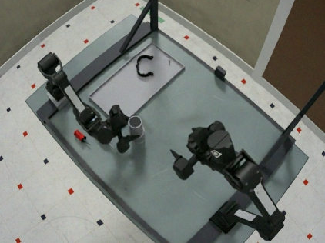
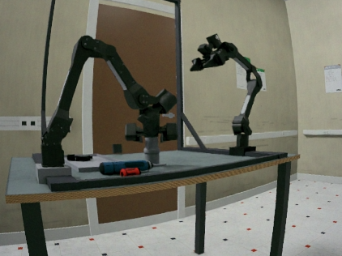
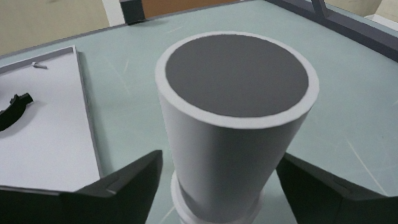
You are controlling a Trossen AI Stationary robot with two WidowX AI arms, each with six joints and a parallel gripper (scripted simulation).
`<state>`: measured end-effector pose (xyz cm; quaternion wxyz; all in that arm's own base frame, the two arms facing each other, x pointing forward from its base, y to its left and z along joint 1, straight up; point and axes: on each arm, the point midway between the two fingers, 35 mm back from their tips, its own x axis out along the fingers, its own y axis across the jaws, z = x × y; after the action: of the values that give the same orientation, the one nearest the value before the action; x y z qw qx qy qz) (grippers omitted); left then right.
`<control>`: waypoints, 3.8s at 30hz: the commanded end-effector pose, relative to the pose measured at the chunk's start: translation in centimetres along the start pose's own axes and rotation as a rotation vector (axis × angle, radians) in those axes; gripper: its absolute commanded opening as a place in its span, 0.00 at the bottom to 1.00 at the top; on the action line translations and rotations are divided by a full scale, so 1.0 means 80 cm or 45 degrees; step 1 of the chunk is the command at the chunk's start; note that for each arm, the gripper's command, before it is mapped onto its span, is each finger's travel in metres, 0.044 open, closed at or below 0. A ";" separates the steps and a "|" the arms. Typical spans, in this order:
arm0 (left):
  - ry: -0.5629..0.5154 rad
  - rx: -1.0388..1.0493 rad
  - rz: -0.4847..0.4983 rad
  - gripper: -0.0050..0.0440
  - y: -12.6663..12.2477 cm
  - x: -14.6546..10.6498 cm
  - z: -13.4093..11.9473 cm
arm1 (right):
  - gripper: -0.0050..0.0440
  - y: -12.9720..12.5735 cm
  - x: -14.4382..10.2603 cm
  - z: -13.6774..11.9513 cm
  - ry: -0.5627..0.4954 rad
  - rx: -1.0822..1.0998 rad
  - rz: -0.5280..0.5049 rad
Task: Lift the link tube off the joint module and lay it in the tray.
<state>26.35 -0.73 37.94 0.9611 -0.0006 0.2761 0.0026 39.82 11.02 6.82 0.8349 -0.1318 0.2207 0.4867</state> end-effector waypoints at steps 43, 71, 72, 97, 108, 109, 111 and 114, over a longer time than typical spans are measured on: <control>-0.021 -0.002 0.000 1.00 0.000 -0.006 0.005 | 0.53 -0.009 -0.021 0.049 -0.025 -0.037 -0.022; -0.021 -0.002 0.000 1.00 0.000 -0.006 0.005 | 0.53 -0.004 -0.041 0.073 -0.028 -0.041 -0.021; -0.021 -0.002 0.000 1.00 0.000 -0.006 0.005 | 0.53 -0.004 -0.046 0.082 -0.028 -0.041 -0.021; 0.037 0.059 -0.085 1.00 -0.039 0.166 -0.004 | 0.53 0.092 -0.053 0.085 -0.010 -0.011 -0.010; -0.013 0.096 -0.156 1.00 -0.079 0.294 -0.041 | 0.53 0.139 -0.050 0.073 -0.024 -0.026 -0.020; -0.020 0.096 -0.156 1.00 -0.080 0.296 -0.039 | 0.53 0.141 -0.049 0.071 -0.015 -0.023 -0.019; -0.026 0.093 -0.152 1.00 -0.078 0.296 -0.036 | 0.53 0.142 -0.050 0.076 -0.001 -0.048 -0.031; -0.026 0.092 -0.151 1.00 -0.078 0.296 -0.036 | 0.53 0.141 -0.051 0.080 0.008 -0.067 -0.039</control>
<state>44.43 -6.70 22.08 0.9577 0.0180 0.2805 -0.0615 29.68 16.01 12.90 0.8344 -0.1438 0.2276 0.4810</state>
